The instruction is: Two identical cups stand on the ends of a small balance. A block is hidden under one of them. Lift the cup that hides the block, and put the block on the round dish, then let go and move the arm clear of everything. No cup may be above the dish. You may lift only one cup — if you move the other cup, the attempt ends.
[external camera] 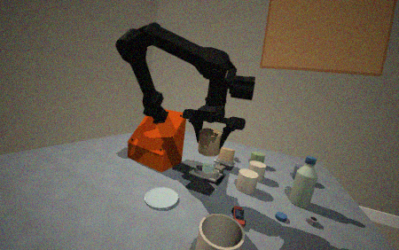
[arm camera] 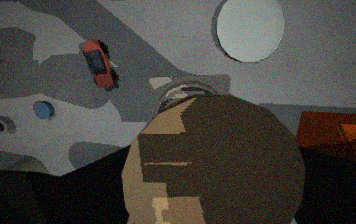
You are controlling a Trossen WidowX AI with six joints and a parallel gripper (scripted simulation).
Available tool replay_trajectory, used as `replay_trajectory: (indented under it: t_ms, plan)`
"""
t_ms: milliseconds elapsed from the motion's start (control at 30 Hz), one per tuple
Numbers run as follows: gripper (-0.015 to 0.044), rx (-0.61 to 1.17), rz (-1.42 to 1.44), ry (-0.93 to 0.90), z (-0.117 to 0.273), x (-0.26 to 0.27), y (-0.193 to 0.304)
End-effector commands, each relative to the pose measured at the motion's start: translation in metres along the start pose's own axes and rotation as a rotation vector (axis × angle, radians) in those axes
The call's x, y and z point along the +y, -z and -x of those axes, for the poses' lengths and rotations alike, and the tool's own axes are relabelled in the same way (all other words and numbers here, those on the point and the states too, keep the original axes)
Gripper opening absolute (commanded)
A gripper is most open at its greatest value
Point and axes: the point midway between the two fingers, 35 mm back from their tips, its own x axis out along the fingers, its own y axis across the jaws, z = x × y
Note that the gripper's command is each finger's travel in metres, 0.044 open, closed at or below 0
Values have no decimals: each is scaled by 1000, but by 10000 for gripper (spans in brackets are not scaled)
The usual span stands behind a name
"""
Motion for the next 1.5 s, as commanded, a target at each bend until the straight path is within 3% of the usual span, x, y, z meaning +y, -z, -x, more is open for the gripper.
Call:
replay_trajectory:
  t_ms: [0, 867, 1467]
  plan:
    - [0, 0, 2, -1, 0, 0, 0]
    - [0, 1, 1, -1, 0, 0, 0]
    - [0, 91, -16, 12, -45, -53, -63]
